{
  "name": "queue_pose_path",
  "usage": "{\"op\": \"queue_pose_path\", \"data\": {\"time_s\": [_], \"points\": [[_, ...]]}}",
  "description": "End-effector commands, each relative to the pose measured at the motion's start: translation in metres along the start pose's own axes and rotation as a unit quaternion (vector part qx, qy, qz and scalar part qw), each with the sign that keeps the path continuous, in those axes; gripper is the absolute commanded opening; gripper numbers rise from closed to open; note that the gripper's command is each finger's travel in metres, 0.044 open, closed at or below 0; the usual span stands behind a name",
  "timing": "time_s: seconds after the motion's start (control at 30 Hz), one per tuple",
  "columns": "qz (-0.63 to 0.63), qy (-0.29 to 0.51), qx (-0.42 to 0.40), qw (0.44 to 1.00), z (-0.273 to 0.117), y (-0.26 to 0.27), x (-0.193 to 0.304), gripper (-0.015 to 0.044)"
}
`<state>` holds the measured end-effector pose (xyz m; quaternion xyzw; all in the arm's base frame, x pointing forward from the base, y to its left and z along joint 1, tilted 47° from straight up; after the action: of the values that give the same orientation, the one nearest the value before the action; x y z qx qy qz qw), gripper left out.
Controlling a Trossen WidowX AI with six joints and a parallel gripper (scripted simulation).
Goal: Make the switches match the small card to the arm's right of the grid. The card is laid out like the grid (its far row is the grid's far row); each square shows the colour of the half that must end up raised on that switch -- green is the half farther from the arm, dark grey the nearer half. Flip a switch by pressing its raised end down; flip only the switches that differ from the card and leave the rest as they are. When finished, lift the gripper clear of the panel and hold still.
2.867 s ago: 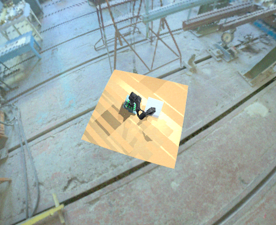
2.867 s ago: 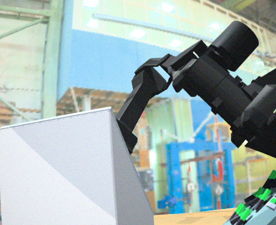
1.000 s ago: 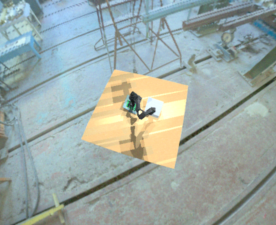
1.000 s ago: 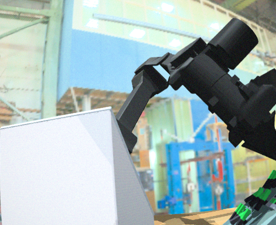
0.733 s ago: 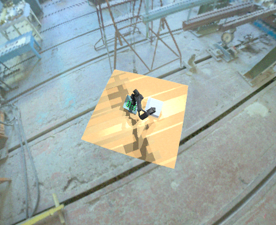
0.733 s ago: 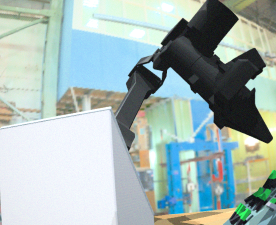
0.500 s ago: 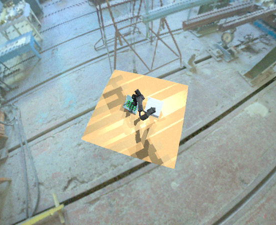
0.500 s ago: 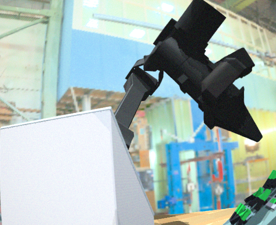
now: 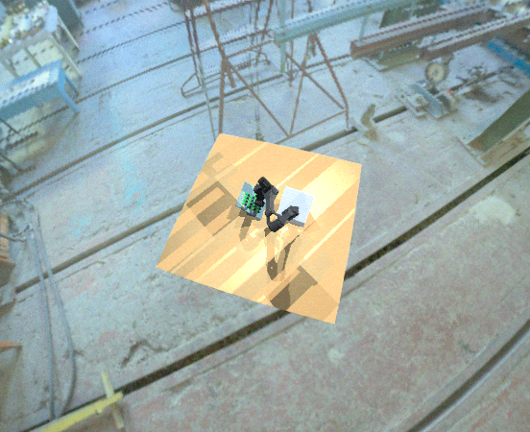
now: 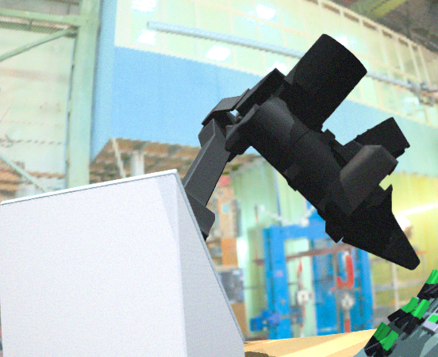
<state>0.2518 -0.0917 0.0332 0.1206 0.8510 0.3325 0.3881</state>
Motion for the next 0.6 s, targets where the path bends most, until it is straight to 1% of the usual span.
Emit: {"op": "queue_pose_path", "data": {"time_s": [0.0, 0.1, 0.57], "points": [[0.004, -0.002, 0.002, 1.0, 0.004, -0.001, 0.001, 0.0], [0.004, -0.003, 0.001, 1.0, 0.012, 0.0, 0.001, 0.0], [0.004, -0.003, 0.001, 1.0, 0.027, -0.001, 0.002, 0.0]]}}
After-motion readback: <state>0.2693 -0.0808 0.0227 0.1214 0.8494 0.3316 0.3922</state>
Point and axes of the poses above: the point midway between the two fingers, 35 mm back from their tips, its own z axis out along the fingers, its own y axis across the jaws, x = y × z, the point moved 1 cm from there along -z, back along the fingers, and after that the axes turned 6 degrees about -z, right-handed, at the moved point
